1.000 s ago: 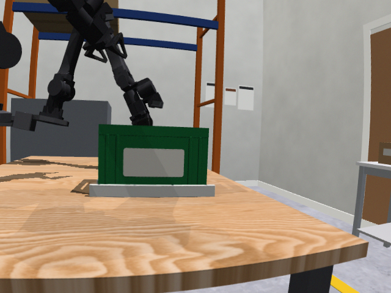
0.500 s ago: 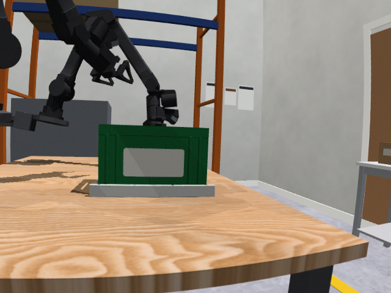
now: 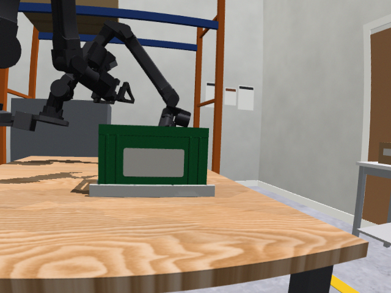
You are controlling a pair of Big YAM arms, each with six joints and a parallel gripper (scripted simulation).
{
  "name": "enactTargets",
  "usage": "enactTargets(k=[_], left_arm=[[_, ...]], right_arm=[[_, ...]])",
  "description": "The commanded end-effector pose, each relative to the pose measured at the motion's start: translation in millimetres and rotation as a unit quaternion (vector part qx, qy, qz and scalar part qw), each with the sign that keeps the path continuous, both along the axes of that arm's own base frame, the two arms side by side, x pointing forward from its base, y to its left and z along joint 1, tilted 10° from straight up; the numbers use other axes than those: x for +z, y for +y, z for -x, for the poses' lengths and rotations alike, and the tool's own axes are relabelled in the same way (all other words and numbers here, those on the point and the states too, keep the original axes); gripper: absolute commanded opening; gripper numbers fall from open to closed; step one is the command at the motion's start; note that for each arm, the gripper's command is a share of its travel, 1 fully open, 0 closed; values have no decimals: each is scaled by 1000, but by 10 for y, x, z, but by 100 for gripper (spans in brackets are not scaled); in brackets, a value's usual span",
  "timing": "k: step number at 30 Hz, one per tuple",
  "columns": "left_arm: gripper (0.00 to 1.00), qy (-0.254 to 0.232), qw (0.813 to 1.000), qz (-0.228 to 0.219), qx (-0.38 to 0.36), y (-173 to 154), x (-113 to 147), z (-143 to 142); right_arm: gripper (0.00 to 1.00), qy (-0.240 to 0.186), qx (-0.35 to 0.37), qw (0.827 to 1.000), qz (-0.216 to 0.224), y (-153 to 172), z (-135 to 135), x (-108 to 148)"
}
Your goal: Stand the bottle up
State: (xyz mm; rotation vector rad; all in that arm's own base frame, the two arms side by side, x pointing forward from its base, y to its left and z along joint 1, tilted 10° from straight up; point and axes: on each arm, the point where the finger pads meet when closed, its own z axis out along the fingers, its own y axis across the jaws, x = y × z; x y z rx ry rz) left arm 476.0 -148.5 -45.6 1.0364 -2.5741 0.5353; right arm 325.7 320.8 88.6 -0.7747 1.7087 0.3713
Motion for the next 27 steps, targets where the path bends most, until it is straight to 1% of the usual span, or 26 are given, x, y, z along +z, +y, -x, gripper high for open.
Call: enactTargets(k=[1, 2, 4, 5, 9, 11, 13, 15, 16, 18, 19, 21, 22, 24, 27], left_arm=[[53, 73, 994, 9, 77, 155, -77, -157], [53, 84, 993, 17, 86, 167, -88, -169], [53, 105, 989, 32, 103, 189, -107, -195], [53, 111, 987, 38, 107, 195, -113, -204], [53, 111, 988, 44, 97, 134, -116, -198], [53, 101, 989, 48, 95, 130, -33, -234], [53, 98, 990, 47, 94, 132, -38, -244], [53, 97, 990, 47, 94, 132, -39, -248], [53, 97, 990, 47, 94, 132, -39, -248], [53, 97, 990, 47, 94, 132, -39, -248], [53, 103, 989, 46, 94, 138, -77, -182], [53, 103, 989, 46, 94, 138, -77, -182], [53, 103, 989, 46, 93, 53, -124, -228], [53, 103, 989, 46, 93, 53, -124, -228], [53, 105, 989, 46, 93, 5, -190, -230]], right_arm=[[100, -33, 0, 999, -16, -4, -119, -50], [100, -26, 0, 1000, -8, -94, -39, -172], [100, -28, 2, 1000, -10, -127, -21, -249], [100, -39, 3, 999, -21, -50, -103, -187], [100, -41, 3, 999, -22, -63, -97, -222], [100, -39, 4, 999, -21, -77, -92, -267], [100, -35, 3, 999, -25, -78, -90, -272], [100, -36, 2, 999, -27, -76, -93, -252], [100, -40, 2, 999, -31, -69, -96, -201], [100, -40, 3, 999, -31, -67, -95, -201], [100, -40, 3, 999, -31, -67, -95, -201], [100, -40, 3, 999, -31, -67, -95, -201], [100, -40, 3, 999, -31, -67, -95, -201], [100, -40, 3, 999, -31, -67, -95, -201], [100, -40, 3, 999, -31, -67, -95, -201]])
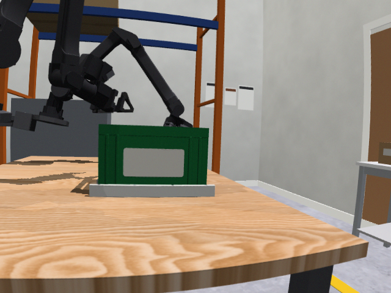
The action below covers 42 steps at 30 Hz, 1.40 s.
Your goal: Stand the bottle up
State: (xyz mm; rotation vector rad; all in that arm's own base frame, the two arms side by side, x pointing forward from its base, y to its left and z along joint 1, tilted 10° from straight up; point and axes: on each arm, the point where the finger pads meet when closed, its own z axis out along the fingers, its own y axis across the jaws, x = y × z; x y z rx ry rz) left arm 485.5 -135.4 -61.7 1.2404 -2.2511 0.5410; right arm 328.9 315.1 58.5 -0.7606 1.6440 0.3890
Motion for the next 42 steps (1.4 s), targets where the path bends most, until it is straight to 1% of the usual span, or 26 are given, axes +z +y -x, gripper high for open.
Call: enactTargets(k=[1, 4, 5, 21, 24, 27, 29, 31, 32, 35, 42], left_arm=[[53, -8, 1000, 0, -1, -141, -37, -138], [53, -8, 1000, 0, -1, -188, -64, -148], [53, 0, 1000, -1, -1, -188, -110, -70], [53, 0, 1000, 0, -1, -306, -275, -17], [53, 5, 1000, -1, -1, -324, -332, 46], [53, 0, 1000, 0, -1, -355, -346, 6], [53, 4, 1000, -1, -1, -367, -385, 51], [53, 4, 1000, -1, -1, -367, -385, 51], [53, 0, 1000, 0, 2, -345, -382, 5], [53, 0, 1000, 0, -1, -405, -417, 29], [53, 1, 1000, -1, 2, -374, -387, 20]], right_arm=[[100, -14, -4, 1000, -11, -10, -63, 99], [100, -9, 1, 1000, -6, 19, -25, 64], [100, -9, 1, 1000, -6, 19, -25, 64], [100, -9, 1, 1000, -6, 19, -25, 64], [100, -9, 1, 1000, -6, 19, -25, 64], [100, -9, 1, 1000, -6, 19, -25, 64], [100, -9, 1, 1000, -6, 19, -25, 64], [100, -9, 1, 1000, -6, 19, -25, 64], [100, -9, 1, 1000, -6, 19, -25, 64], [100, -9, 1, 1000, -6, 19, -25, 64], [100, -9, 1, 1000, -6, 19, -25, 64]])
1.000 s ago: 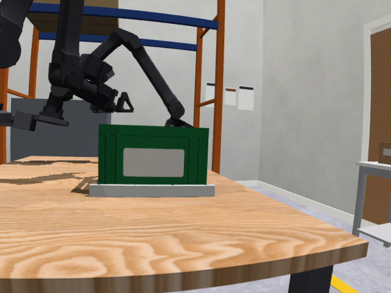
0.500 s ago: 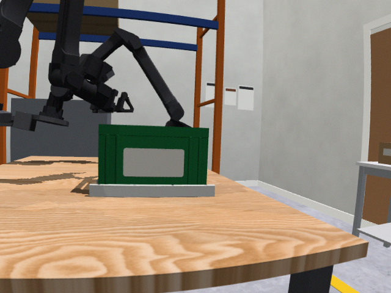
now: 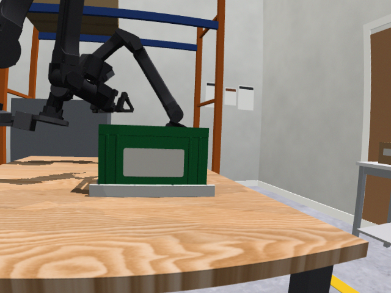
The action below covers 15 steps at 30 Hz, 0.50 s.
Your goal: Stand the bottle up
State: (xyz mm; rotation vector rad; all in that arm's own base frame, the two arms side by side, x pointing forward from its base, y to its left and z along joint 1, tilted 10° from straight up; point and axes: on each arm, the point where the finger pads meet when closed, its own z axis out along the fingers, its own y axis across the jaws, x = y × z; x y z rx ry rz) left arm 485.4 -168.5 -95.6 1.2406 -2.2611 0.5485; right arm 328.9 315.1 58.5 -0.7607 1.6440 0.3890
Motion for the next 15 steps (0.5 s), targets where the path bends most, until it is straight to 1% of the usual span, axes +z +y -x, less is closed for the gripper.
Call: enactTargets(k=[1, 2, 3, 7, 15], left_arm=[[53, 7, 1000, 0, 2, -39, -49, 17], [53, -3, 1000, 1, 0, -15, 32, -24], [49, -3, 1000, 1, 0, -15, 32, -24], [49, -3, 1000, 1, 0, -15, 32, -24], [38, -3, 1000, 1, 0, -15, 32, -24]], right_arm=[[100, -9, 1, 1000, -6, 19, -26, 64], [100, -9, 1, 1000, -6, 19, -26, 64], [100, -9, 1, 1000, -6, 19, -26, 64], [100, -9, 1, 1000, -6, 19, -26, 64], [100, -9, 1, 1000, -6, 19, -26, 64]])
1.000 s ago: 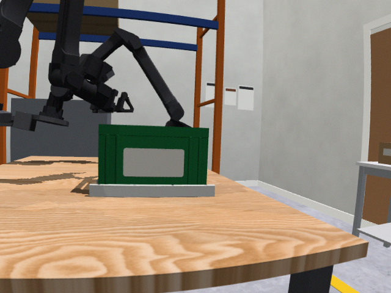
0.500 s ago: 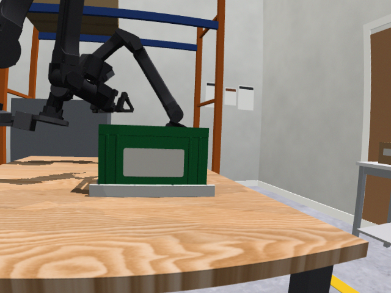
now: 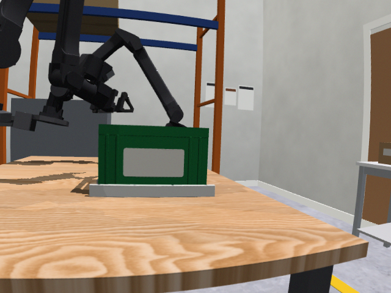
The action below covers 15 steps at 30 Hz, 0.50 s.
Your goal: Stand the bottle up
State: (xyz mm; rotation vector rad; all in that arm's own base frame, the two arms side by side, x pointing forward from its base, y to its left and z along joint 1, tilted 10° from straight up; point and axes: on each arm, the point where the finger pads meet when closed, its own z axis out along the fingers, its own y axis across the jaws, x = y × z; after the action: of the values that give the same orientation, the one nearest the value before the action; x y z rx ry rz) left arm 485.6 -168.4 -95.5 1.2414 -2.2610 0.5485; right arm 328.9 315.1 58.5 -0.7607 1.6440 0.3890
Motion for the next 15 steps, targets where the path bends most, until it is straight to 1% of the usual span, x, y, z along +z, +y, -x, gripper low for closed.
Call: enactTargets(k=[1, 6, 8, 12, 14, 15], left_arm=[[36, -3, 1000, 1, 0, -17, 32, -22], [29, -3, 1000, 1, 0, -17, 32, -22], [29, -3, 1000, 1, 0, -17, 32, -22], [23, -3, 1000, 1, 0, -17, 32, -22], [1, -3, 1000, 1, 0, -17, 32, -22], [0, -3, 1000, 1, 0, -17, 32, -22]], right_arm=[[100, -9, 1, 1000, -6, 19, -26, 64], [100, -9, 1, 1000, -6, 19, -26, 64], [100, -9, 1, 1000, -6, 19, -26, 64], [100, -9, 1, 1000, -6, 19, -26, 64], [100, -9, 1, 1000, -6, 19, -26, 64], [100, -9, 1, 1000, -6, 19, -26, 64]])
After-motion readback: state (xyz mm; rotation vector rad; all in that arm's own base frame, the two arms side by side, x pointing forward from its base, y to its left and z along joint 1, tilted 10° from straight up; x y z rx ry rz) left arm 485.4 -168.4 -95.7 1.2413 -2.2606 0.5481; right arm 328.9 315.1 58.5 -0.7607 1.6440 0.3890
